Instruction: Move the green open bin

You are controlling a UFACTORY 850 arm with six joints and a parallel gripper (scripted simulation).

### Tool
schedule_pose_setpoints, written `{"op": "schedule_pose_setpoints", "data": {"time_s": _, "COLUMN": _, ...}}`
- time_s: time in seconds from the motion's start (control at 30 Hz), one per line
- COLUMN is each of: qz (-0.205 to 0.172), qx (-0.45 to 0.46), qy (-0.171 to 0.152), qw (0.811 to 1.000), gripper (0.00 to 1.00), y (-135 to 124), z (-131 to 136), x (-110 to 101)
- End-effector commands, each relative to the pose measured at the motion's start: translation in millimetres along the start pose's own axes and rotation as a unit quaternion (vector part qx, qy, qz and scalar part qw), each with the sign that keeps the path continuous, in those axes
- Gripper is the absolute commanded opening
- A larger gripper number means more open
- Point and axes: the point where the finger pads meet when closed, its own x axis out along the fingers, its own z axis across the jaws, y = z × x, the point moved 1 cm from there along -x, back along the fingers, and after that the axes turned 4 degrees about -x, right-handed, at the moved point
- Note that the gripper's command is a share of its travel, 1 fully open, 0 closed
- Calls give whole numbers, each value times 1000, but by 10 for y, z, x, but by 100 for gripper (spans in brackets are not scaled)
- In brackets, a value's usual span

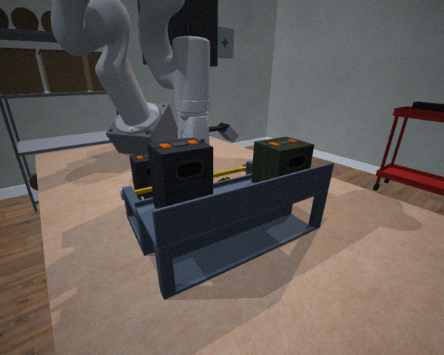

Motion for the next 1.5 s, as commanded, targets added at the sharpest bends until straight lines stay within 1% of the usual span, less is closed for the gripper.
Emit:
{"op": "schedule_pose_setpoints", "data": {"time_s": 0.0, "qz": 0, "qx": 0, "qy": -1, "qw": 1000, "gripper": 47, "y": 1, "z": 6, "x": 36}}
{"op": "schedule_pose_setpoints", "data": {"time_s": 0.1, "qz": 0, "qx": 0, "qy": -1, "qw": 1000, "gripper": 47, "y": 1, "z": 5, "x": 96}}
{"op": "schedule_pose_setpoints", "data": {"time_s": 0.5, "qz": 0, "qx": 0, "qy": -1, "qw": 1000, "gripper": 47, "y": 1, "z": 5, "x": 96}}
{"op": "schedule_pose_setpoints", "data": {"time_s": 0.53, "qz": 0, "qx": 0, "qy": -1, "qw": 1000, "gripper": 0, "y": 1, "z": 6, "x": 95}}
{"op": "schedule_pose_setpoints", "data": {"time_s": 1.47, "qz": 0, "qx": 0, "qy": -1, "qw": 1000, "gripper": 0, "y": 1, "z": 6, "x": 95}}
